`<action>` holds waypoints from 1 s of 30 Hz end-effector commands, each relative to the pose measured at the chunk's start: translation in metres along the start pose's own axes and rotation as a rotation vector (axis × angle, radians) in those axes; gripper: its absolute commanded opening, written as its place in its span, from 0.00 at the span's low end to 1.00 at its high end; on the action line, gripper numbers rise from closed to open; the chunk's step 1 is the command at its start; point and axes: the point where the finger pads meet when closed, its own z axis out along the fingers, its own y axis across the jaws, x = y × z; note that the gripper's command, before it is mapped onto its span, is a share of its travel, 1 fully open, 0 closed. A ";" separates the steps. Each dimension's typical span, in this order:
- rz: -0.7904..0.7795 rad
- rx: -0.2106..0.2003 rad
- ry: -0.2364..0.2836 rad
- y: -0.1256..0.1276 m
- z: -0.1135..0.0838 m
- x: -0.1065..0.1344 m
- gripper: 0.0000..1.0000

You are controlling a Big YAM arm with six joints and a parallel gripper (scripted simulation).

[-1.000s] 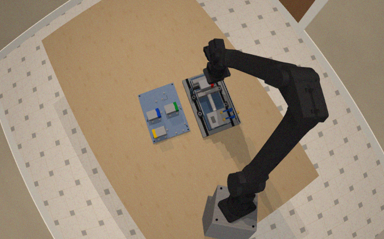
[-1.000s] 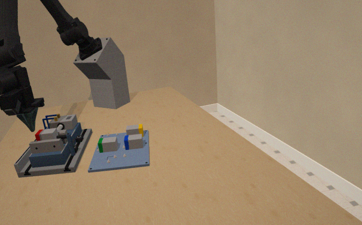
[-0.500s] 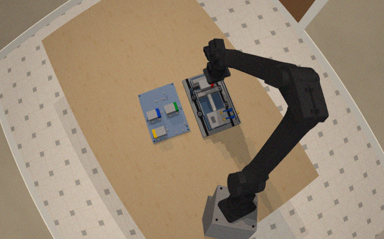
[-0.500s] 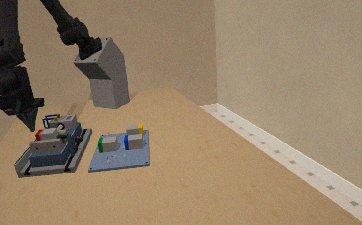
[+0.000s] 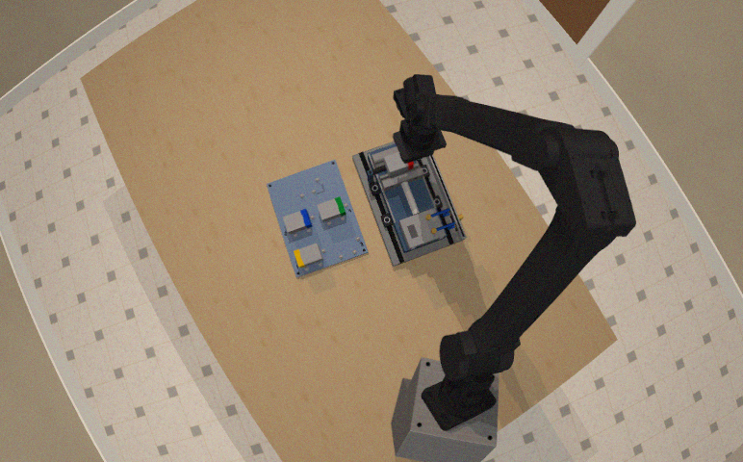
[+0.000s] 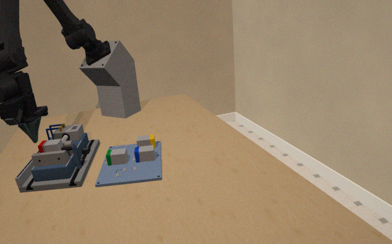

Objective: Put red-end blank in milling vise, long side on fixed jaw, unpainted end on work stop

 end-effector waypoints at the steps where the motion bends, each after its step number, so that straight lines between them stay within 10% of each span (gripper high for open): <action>1: 0.007 0.008 -0.013 -0.007 0.004 -0.004 0.00; 30: 0.008 0.009 -0.014 -0.008 0.013 -0.007 0.00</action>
